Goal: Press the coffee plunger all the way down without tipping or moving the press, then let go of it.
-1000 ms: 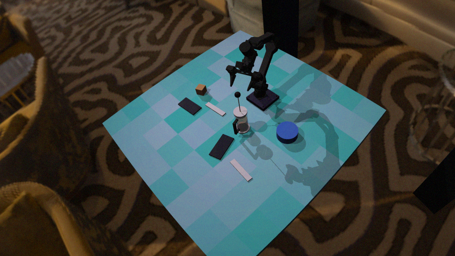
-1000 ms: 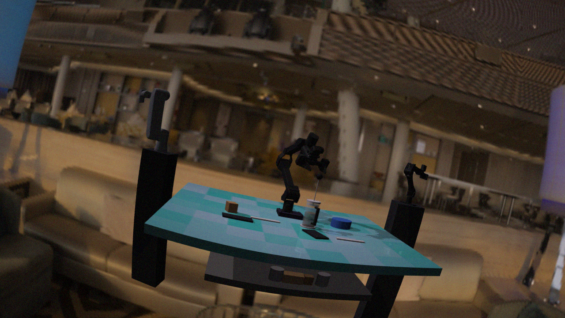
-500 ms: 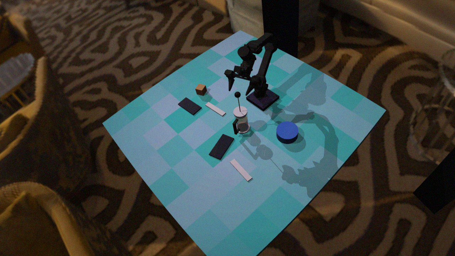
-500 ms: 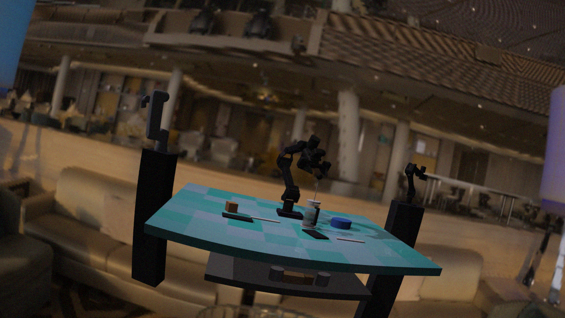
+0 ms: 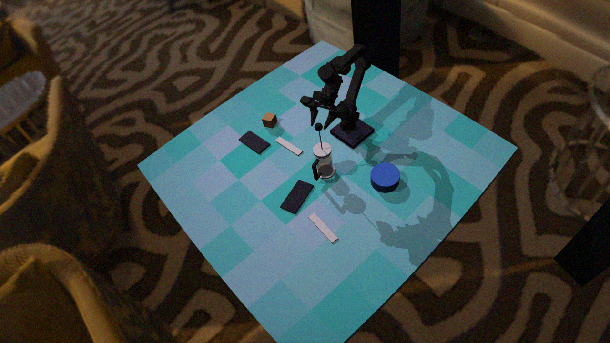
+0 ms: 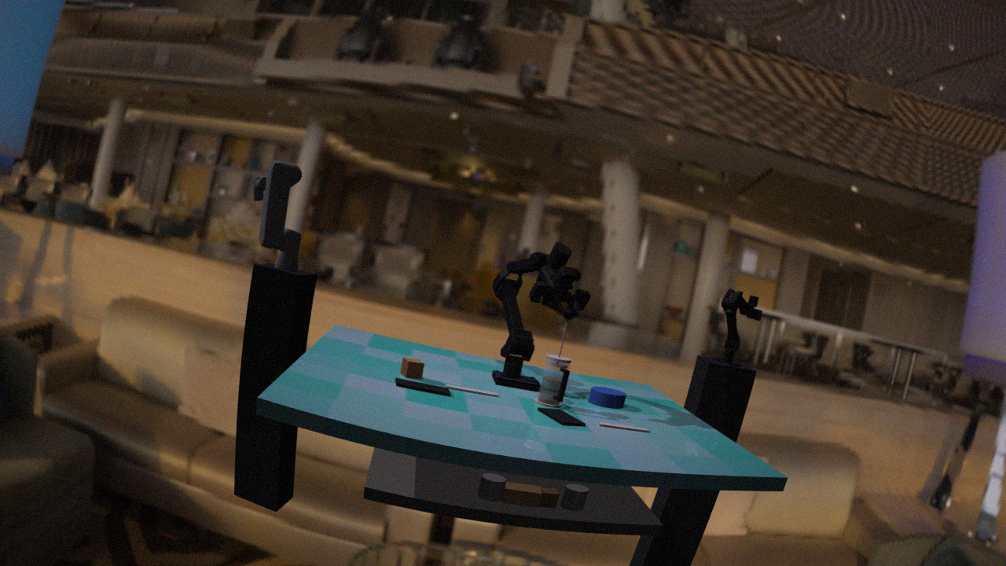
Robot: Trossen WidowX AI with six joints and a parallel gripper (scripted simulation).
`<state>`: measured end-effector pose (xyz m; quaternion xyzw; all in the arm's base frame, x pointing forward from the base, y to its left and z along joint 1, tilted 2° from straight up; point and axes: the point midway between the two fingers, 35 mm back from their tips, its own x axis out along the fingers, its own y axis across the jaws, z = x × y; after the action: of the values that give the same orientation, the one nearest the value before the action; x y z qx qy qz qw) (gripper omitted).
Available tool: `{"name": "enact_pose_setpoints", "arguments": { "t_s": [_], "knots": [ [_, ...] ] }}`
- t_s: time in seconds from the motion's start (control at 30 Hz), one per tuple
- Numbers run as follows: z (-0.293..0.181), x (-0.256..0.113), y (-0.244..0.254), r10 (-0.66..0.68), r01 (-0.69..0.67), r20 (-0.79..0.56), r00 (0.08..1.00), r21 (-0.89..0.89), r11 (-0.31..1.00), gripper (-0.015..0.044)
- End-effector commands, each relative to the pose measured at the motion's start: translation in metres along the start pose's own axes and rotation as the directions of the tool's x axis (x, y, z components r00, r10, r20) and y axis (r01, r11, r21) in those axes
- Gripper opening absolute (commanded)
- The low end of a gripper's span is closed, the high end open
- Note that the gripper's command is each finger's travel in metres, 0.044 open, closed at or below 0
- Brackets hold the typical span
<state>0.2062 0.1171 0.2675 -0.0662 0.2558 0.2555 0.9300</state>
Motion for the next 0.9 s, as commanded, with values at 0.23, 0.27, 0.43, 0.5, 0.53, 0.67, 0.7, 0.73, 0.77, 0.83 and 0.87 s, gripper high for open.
{"name": "enact_pose_setpoints", "arguments": {
  "t_s": [0.23, 0.27, 0.43, 0.5, 0.53, 0.67, 0.7, 0.73, 0.77, 0.83, 0.87],
  "knots": [
    [0.000, 0.001, 0.000, -0.002, 0.002, 0.000, 1.000, 0.006, 1.000, 0.0127],
    [0.000, 0.001, 0.000, -0.002, 0.002, 0.000, 1.000, 0.006, 1.000, 0.0127],
    [-0.002, 0.002, 0.000, -0.002, 0.002, 0.000, 1.000, 0.006, 1.000, 0.0127],
    [-0.003, 0.003, 0.000, -0.002, 0.002, 0.000, 1.000, 0.006, 1.000, 0.0127],
    [-0.005, 0.004, 0.000, -0.002, 0.002, 0.000, 1.000, 0.006, 1.000, 0.0127],
    [-0.010, 0.007, 0.000, -0.002, 0.002, 0.000, 1.000, 0.006, 1.000, 0.0127],
    [-0.011, 0.008, 0.000, -0.002, 0.002, 0.000, 1.000, 0.006, 1.000, 0.0127],
    [-0.012, 0.009, 0.000, -0.002, 0.002, 0.000, 1.000, 0.006, 1.000, 0.0127],
    [-0.013, 0.010, 0.000, -0.002, 0.002, 0.000, 1.000, 0.006, 1.000, 0.0127],
    [-0.016, 0.011, 0.000, -0.002, 0.002, 0.000, 1.000, 0.006, 1.000, 0.0127],
    [-0.017, 0.012, 0.000, -0.002, 0.002, 0.000, 1.000, 0.006, 1.000, 0.0127]
  ]
}}
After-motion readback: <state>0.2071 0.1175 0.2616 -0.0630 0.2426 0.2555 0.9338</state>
